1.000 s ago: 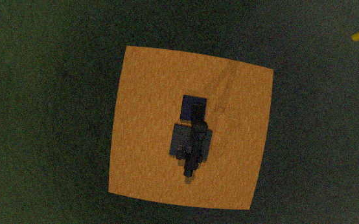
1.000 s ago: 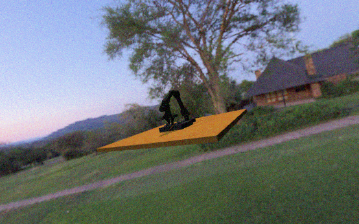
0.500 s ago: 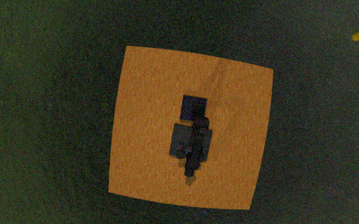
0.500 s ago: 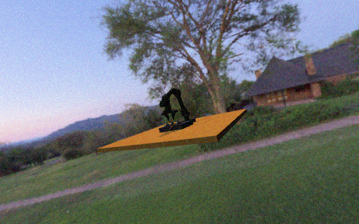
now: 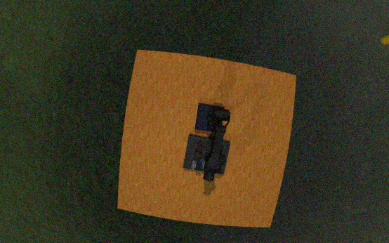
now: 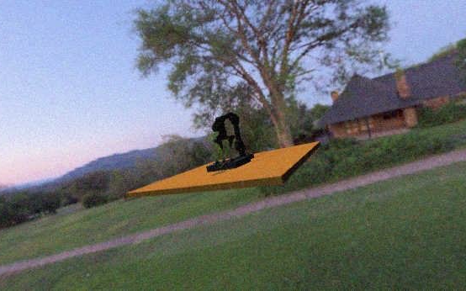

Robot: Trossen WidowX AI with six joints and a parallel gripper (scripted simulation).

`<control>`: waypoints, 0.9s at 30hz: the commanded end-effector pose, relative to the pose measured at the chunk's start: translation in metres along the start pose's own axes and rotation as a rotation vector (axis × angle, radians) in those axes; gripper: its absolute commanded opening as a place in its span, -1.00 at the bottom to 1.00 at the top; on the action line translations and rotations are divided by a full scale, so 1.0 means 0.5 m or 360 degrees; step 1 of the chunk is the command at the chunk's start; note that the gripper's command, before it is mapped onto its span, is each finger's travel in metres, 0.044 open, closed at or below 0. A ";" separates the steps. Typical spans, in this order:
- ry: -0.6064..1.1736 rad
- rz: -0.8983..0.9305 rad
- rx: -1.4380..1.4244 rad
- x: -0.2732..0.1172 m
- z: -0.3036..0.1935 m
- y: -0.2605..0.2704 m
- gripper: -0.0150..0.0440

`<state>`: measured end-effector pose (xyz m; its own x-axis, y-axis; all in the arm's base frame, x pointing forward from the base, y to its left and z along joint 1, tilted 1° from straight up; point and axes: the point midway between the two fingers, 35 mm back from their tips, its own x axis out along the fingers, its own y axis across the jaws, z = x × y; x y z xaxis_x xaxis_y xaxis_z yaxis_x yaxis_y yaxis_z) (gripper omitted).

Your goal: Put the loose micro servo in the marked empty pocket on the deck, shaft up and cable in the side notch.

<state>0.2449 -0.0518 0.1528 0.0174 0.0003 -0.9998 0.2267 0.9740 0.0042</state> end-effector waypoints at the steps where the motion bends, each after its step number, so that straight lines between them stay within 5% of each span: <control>1: 0.0007 0.0001 0.0004 -0.018 -0.007 0.000 1.00; 7: -0.0014 0.0000 0.0000 -0.094 -0.007 0.000 1.00; 27: -0.0014 0.0000 0.0000 -0.094 -0.007 0.000 1.00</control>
<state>0.2412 -0.0512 0.1995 0.0286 -0.0022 -0.9996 0.2272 0.9738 0.0044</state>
